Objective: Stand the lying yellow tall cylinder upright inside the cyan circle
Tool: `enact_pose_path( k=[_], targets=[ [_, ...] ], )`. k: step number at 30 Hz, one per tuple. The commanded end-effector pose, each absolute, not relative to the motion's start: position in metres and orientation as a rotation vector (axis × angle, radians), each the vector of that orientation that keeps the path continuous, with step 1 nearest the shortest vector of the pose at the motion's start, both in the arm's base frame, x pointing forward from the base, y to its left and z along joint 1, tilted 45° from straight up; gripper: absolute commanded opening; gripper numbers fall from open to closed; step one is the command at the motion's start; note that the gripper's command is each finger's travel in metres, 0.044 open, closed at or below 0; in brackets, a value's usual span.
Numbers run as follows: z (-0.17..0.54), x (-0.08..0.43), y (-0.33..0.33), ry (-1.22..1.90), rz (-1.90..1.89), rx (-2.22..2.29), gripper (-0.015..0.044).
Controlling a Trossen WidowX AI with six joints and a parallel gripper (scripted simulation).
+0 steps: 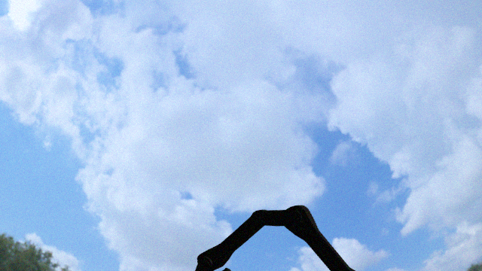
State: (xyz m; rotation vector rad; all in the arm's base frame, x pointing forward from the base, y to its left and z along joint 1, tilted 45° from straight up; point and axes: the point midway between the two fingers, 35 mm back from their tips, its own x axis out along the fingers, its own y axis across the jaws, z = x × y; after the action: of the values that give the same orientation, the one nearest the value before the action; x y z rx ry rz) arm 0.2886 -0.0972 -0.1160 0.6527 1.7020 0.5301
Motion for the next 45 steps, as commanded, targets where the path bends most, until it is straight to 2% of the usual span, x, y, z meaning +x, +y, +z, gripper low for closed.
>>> enact_pose_path(
  k=[1,8,16,24,45],
  targets=[
    [-0.122,0.288,-0.09,1.699,0.526,0.674,0.0309],
    [-0.191,0.272,-0.022,1.698,0.531,0.677,0.0309],
    [-0.192,0.271,-0.021,1.698,0.531,0.678,0.0309],
    [-0.192,0.271,-0.021,1.698,0.531,0.678,0.0105],
    [-0.159,0.284,-0.057,1.698,0.526,0.674,0.0105]
  ],
)
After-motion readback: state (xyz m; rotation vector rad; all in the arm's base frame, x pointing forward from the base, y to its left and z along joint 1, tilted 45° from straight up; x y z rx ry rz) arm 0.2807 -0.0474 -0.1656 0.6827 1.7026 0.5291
